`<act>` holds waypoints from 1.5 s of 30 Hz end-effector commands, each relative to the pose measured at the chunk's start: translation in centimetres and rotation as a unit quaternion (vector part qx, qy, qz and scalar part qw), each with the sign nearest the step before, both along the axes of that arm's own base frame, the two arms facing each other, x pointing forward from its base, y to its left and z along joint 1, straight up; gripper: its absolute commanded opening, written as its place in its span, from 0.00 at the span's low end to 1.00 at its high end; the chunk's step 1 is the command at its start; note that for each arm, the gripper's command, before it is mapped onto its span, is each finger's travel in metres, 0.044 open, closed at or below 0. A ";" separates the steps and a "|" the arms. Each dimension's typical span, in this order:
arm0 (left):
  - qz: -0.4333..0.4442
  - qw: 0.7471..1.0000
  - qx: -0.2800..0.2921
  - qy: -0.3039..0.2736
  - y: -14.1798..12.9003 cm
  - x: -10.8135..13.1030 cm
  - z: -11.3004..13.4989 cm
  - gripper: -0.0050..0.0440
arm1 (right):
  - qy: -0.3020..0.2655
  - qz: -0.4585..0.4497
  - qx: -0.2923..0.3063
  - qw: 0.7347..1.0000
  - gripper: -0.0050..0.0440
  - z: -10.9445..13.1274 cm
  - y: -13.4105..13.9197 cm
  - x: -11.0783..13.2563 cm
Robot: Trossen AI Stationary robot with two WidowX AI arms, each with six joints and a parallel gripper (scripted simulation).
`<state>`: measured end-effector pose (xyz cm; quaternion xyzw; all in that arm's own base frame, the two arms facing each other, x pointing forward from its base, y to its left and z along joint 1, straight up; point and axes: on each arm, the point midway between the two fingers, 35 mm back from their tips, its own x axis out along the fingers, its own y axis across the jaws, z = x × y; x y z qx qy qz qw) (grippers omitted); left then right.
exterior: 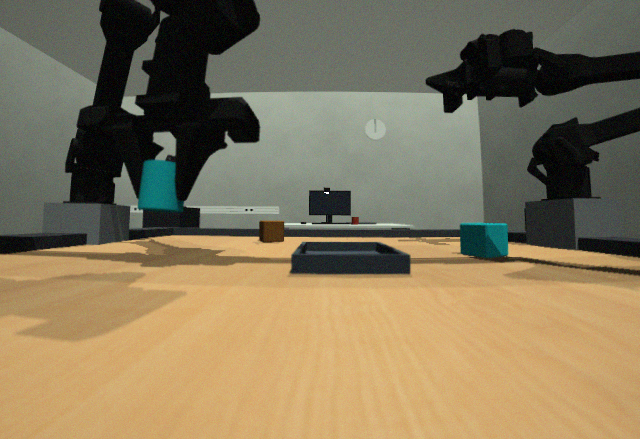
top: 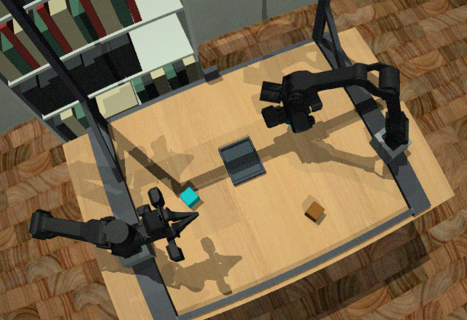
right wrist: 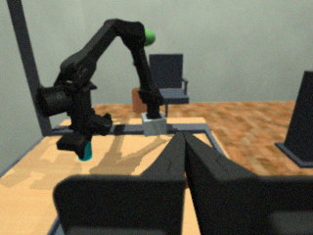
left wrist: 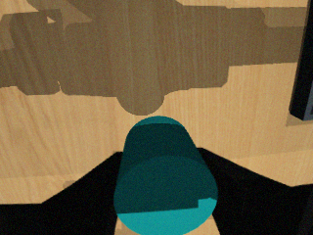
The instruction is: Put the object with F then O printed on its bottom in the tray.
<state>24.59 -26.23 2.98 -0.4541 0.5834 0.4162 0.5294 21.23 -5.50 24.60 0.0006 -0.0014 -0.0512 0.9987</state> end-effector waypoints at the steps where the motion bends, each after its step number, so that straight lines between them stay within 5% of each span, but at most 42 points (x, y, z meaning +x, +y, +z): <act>1: 0.012 0.999 -0.035 0.003 -1.4 1.2 0.1 0.43 | -0.003 0.001 -0.003 1.000 0.00 0.3 0.0 0.0; 22: 0.032 0.986 -0.159 0.036 -5.6 4.7 -1.0 0.43 | -0.003 0.001 -0.003 1.000 0.00 0.3 0.0 0.0; 45: 0.033 0.940 -0.332 0.074 -9.8 10.1 -1.7 0.43 | -0.003 0.001 -0.003 1.000 0.00 0.3 0.0 0.0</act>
